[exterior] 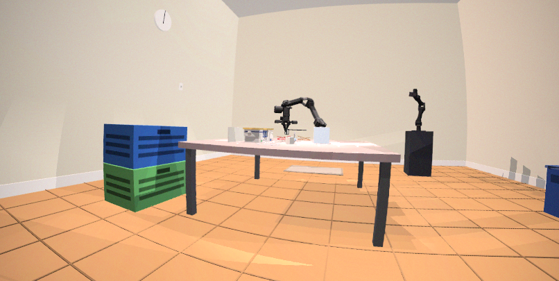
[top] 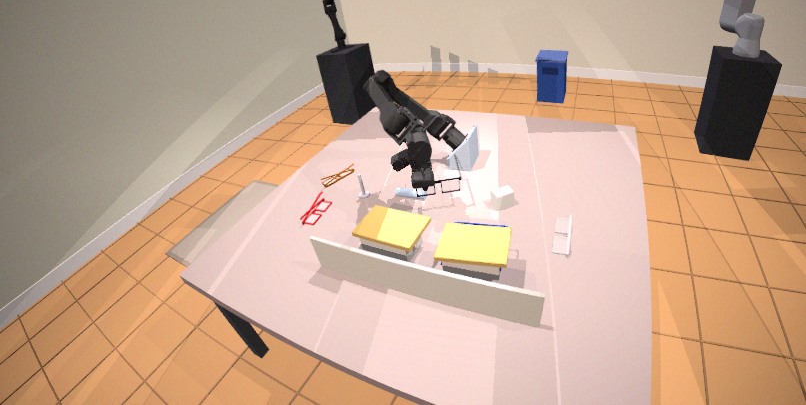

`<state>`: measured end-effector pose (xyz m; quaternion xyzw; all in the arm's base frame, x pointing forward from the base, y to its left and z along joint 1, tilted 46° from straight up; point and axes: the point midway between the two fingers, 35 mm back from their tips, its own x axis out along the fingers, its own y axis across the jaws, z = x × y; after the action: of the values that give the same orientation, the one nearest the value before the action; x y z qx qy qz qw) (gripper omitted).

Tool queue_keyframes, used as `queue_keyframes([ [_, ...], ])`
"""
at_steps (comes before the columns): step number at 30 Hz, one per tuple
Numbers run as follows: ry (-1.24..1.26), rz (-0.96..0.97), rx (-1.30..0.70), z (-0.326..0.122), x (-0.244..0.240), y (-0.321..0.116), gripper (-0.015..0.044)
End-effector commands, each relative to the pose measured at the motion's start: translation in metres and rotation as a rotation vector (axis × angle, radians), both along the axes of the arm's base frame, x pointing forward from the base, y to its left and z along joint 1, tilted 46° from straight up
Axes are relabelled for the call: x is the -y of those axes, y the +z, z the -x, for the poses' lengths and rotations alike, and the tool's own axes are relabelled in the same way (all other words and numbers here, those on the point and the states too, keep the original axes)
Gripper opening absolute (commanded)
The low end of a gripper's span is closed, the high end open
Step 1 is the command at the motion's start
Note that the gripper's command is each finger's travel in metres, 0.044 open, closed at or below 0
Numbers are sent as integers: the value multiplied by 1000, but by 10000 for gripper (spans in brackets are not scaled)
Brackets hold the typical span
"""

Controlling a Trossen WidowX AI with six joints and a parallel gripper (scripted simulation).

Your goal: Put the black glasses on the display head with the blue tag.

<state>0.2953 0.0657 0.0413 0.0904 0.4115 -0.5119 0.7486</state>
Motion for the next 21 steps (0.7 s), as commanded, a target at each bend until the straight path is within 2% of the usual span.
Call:
queue_keyframes([
  [1, 3, 7, -8, 1, 4, -3, 0],
  [21, 2, 7, -7, -2, 17, -16, 0],
])
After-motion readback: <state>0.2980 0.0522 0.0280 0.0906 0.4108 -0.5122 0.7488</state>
